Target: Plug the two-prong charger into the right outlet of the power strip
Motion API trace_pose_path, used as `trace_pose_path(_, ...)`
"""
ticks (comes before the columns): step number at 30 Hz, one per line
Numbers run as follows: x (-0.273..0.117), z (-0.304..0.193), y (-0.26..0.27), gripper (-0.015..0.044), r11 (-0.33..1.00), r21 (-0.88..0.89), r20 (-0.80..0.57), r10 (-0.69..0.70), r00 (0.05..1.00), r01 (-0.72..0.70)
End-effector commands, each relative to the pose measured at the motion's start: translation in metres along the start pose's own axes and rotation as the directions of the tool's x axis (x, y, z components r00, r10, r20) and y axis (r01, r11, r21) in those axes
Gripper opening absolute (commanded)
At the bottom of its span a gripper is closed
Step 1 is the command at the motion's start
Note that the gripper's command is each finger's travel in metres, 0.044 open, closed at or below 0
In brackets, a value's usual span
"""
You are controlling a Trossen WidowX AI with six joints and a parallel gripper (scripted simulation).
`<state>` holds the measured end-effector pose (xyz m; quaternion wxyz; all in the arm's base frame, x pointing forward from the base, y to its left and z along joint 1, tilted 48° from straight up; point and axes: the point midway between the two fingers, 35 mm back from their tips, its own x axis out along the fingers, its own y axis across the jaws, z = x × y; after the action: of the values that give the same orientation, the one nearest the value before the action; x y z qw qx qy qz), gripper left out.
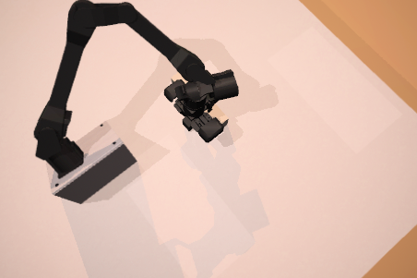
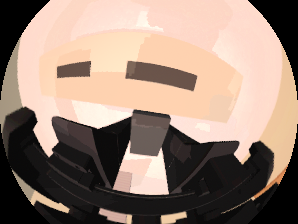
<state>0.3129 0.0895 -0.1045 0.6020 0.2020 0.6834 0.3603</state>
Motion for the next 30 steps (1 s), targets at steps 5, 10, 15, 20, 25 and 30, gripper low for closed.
trace_pose_path(5, -0.001, 0.009, 0.000, 0.0000, 1.000, -0.007, 0.013, -0.003, 1.000, 0.003)
trace_pose_path(10, -0.001, 0.011, 0.000, 0.0000, 1.000, -0.007, 0.013, -0.003, 1.000, 0.003)
trace_pose_path(15, -0.001, 0.013, 0.000, 0.0000, 1.000, -0.007, 0.013, -0.003, 1.000, 0.003)
trace_pose_path(20, -0.001, 0.015, 0.000, 0.0000, 1.000, -0.007, 0.013, -0.003, 1.000, 0.003)
trace_pose_path(25, 0.000, 0.017, 0.000, 0.0000, 1.000, -0.008, 0.013, -0.003, 1.000, 0.003)
trace_pose_path(30, 0.000, 0.019, 0.000, 0.0000, 1.000, -0.008, 0.013, -0.003, 1.000, 0.003)
